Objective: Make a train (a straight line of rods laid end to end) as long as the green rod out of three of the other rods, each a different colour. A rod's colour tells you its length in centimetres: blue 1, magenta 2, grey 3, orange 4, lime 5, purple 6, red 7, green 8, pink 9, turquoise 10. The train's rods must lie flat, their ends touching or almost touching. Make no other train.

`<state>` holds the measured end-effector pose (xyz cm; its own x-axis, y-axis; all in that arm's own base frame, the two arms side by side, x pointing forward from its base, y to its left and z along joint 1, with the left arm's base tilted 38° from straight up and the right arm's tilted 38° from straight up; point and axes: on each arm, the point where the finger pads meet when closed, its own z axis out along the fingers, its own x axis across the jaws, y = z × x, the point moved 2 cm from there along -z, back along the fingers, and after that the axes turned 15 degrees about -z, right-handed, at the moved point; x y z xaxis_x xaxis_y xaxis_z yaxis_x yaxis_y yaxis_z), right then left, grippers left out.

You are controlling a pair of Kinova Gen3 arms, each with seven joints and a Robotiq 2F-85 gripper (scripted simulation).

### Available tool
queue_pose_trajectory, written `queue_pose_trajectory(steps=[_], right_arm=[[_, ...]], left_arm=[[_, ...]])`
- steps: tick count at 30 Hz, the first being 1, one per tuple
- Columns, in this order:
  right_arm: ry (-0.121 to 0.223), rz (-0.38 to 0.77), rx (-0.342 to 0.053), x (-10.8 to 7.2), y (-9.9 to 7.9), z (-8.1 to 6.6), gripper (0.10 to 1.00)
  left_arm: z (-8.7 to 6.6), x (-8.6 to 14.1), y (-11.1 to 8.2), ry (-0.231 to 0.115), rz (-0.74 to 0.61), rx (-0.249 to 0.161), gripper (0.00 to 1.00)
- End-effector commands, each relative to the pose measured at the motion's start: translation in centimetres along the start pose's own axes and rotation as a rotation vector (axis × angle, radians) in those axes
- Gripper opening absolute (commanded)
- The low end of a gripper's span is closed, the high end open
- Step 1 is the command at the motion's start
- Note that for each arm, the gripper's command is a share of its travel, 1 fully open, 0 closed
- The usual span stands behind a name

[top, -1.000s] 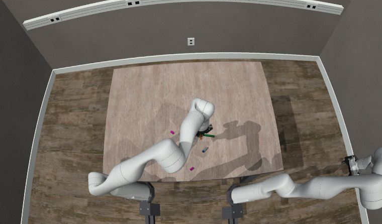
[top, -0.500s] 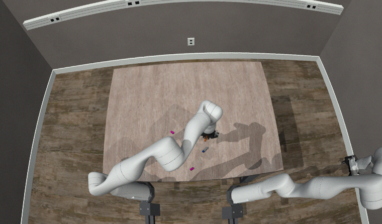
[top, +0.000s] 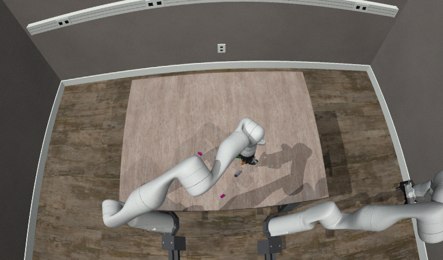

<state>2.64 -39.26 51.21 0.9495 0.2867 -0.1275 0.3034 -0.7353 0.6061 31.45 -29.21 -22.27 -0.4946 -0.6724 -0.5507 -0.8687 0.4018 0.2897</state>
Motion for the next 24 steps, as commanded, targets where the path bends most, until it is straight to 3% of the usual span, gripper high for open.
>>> queue_pose_trajectory(steps=[1,24], right_arm=[[0.000,0.000,-0.001,-0.01,0.03,-0.05,1.000],[0.000,0.000,-0.001,-0.01,0.03,-0.05,1.000]], left_arm=[[-0.15,0.06,-0.06,0.002,0.004,0.002,0.140],[0.28,0.11,-0.08,0.002,0.012,0.002,0.140]])
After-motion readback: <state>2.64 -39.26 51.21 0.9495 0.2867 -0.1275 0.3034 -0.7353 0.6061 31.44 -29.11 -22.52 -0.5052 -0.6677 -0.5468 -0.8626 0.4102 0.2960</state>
